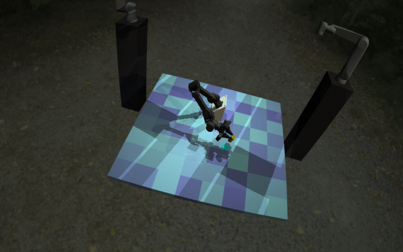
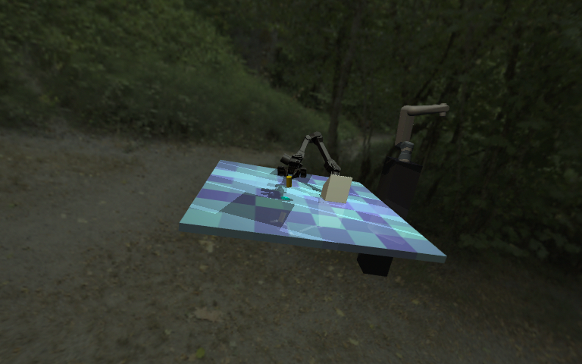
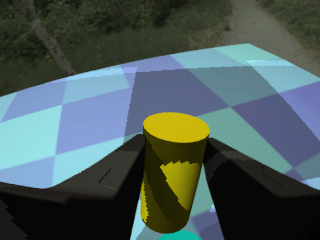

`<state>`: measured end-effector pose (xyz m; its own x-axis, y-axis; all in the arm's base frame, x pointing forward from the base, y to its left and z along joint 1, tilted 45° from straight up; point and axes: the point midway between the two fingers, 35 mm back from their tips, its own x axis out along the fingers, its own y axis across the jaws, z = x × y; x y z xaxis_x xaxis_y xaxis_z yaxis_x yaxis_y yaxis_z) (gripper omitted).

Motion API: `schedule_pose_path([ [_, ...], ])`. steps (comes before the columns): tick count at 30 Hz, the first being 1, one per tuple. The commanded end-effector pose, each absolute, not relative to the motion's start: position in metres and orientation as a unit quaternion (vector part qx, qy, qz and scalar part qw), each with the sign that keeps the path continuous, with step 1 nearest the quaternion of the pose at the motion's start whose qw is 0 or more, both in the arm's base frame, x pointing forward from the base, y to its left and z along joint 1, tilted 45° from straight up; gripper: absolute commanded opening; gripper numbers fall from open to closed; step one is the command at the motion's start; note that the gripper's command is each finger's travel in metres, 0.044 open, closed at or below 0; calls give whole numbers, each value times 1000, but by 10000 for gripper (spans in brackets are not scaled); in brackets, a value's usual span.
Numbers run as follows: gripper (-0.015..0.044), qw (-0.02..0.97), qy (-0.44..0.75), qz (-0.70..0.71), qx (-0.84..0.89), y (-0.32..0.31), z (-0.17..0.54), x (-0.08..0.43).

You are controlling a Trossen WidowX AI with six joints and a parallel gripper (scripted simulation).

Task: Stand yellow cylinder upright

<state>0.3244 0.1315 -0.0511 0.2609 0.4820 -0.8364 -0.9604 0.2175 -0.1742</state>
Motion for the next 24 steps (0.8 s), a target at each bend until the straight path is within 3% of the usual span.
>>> schedule_pose_path([
  [1,105,709,316,516,-362,131,-48,321],
  [24,105,730,226,530,-367,127,-30,315],
])
